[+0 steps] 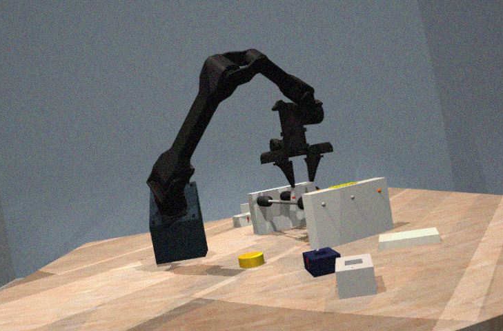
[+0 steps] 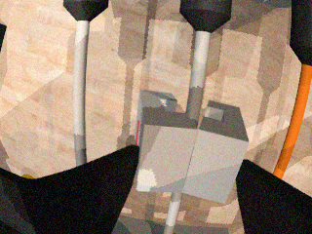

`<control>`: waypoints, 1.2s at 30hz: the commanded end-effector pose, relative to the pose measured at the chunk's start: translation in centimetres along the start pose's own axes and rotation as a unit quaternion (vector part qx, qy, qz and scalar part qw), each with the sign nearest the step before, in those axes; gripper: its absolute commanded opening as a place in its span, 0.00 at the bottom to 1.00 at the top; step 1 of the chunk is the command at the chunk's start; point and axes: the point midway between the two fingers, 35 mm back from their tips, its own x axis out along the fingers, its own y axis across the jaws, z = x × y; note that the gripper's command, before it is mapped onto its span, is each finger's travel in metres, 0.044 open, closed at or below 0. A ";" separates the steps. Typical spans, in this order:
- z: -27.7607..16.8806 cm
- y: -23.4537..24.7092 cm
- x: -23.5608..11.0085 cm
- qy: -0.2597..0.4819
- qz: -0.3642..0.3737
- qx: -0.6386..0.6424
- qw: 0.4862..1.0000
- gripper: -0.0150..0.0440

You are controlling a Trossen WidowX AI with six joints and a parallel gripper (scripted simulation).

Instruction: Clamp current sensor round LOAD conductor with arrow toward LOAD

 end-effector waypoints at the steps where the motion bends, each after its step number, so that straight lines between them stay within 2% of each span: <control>1: 0.0 0.0 0.0 0.000 0.000 0.000 1.000 0.25; 30: 0.0 0.0 0.0 0.000 0.000 0.000 1.000 0.25; 36: 0.0 0.0 0.0 0.000 0.000 0.000 1.000 0.52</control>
